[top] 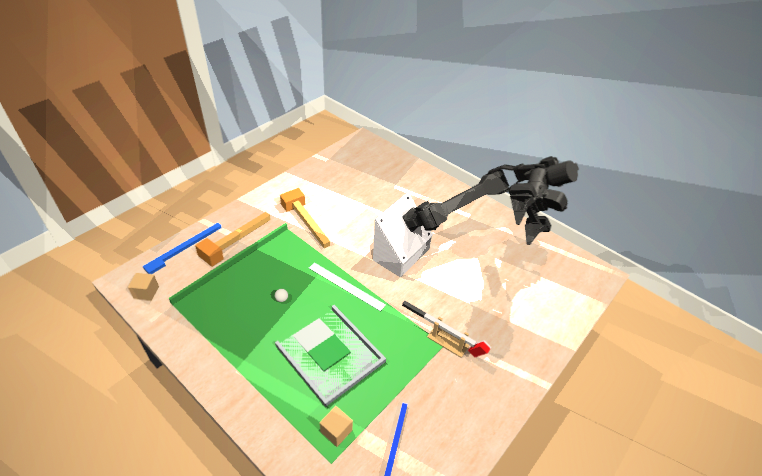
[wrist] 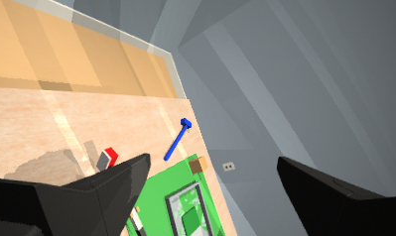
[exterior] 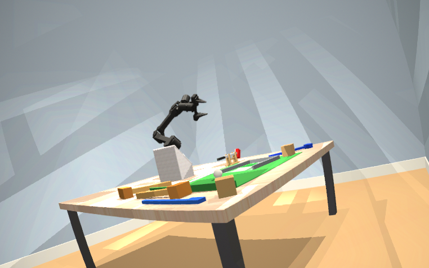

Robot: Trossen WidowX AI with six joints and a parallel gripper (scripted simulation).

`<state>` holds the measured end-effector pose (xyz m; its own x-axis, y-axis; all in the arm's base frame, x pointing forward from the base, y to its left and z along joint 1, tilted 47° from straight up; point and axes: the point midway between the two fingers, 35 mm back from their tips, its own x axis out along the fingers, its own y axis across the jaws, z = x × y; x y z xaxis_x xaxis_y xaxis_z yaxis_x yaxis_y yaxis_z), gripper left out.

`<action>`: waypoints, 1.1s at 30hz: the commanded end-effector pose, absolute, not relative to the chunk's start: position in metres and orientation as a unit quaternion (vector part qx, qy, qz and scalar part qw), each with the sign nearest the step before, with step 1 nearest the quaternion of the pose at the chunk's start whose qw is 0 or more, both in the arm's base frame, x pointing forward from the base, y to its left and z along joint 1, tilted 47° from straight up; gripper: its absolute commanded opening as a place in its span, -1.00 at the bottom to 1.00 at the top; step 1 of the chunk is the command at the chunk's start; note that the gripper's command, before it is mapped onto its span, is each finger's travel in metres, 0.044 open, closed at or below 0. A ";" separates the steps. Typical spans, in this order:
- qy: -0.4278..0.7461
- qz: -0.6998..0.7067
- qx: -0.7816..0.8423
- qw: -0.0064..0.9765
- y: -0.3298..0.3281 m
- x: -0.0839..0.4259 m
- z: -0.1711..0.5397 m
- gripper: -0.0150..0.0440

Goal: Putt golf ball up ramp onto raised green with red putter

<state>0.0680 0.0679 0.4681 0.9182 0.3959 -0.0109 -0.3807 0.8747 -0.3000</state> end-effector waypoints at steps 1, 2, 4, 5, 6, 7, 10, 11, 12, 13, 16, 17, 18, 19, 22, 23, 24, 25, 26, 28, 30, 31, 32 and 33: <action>0.041 0.242 -0.154 0.957 0.068 0.127 0.442 1.00; 0.057 0.254 -0.157 0.953 0.069 0.141 0.434 1.00; 0.081 0.281 -0.177 0.940 0.072 0.162 0.419 1.00; 0.092 0.295 -0.186 0.933 0.073 0.172 0.411 1.00; 0.102 0.309 -0.194 0.926 0.075 0.181 0.403 1.00; 0.112 0.323 -0.202 0.918 0.077 0.190 0.394 1.00; 0.139 0.372 -0.224 0.890 0.083 0.216 0.364 1.00; 0.149 0.397 -0.231 0.876 0.086 0.226 0.349 1.00; 0.158 0.422 -0.238 0.860 0.090 0.236 0.334 1.00; 0.163 0.441 -0.241 0.849 0.093 0.242 0.322 1.00; 0.175 0.504 -0.248 0.809 0.103 0.259 0.281 1.00; 0.177 0.525 -0.248 0.795 0.107 0.263 0.267 1.00; 0.178 0.547 -0.246 0.780 0.110 0.267 0.251 1.00; 0.178 0.569 -0.244 0.765 0.114 0.269 0.236 1.00; 0.171 0.629 -0.229 0.723 0.125 0.268 0.190 1.00; 0.166 0.648 -0.222 0.710 0.129 0.265 0.176 1.00; 0.161 0.665 -0.213 0.698 0.132 0.262 0.161 1.00; 0.156 0.679 -0.205 0.687 0.135 0.258 0.149 1.00; 0.152 0.688 -0.200 0.681 0.137 0.256 0.142 1.00; 0.150 0.692 -0.197 0.678 0.138 0.254 0.138 1.00; 0.150 0.692 -0.197 0.678 0.136 0.253 0.136 1.00; 0.150 0.692 -0.197 0.678 0.135 0.253 0.135 1.00; 0.150 0.692 -0.197 0.678 0.135 0.253 0.135 1.00; 0.150 0.692 -0.197 0.678 0.135 0.253 0.135 1.00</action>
